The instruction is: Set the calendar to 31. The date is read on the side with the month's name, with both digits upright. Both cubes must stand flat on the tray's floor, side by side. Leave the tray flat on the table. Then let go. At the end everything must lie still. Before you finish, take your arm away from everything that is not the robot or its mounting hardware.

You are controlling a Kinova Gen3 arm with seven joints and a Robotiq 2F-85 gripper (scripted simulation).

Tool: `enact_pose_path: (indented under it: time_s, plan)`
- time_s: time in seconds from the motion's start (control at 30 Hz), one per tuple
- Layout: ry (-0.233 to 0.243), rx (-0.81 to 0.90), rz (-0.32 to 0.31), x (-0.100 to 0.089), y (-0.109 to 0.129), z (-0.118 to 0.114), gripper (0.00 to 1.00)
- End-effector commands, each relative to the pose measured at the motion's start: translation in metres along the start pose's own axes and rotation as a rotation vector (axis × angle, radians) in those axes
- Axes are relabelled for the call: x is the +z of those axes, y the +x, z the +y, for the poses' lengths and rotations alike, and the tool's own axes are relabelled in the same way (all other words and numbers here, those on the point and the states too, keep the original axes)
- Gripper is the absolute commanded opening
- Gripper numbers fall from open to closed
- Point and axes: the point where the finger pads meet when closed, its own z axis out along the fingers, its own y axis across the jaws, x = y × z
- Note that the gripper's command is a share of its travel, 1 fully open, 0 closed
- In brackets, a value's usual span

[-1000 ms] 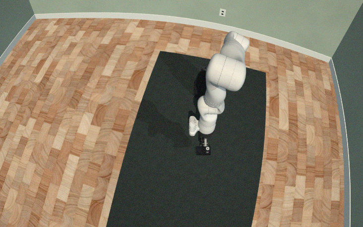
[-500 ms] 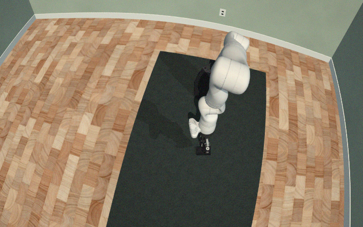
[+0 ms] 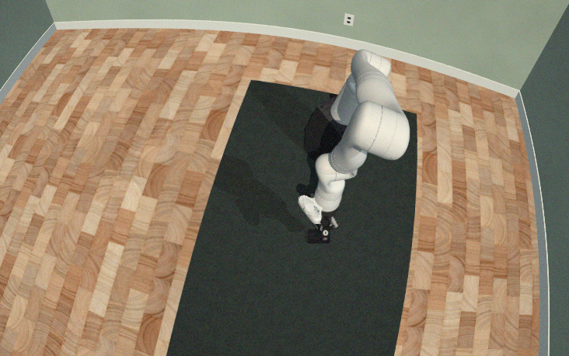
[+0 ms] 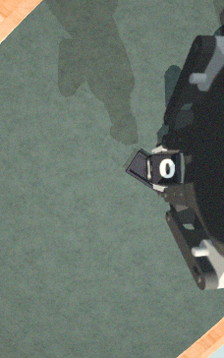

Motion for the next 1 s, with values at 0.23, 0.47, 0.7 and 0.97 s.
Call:
enact_pose_path:
  time_s: [0.23, 0.47, 0.7, 0.97]
  plan:
    - [-0.007, -0.353, 0.007, 0.005, -0.014, -0.01, 0.26]
    - [-0.01, -0.727, 0.012, 0.007, -0.023, -0.019, 0.26]
    - [-0.01, -1.12, 0.013, 0.008, -0.035, -0.029, 0.26]
    - [-0.006, -1.45, 0.012, 0.007, -0.047, -0.037, 0.26]
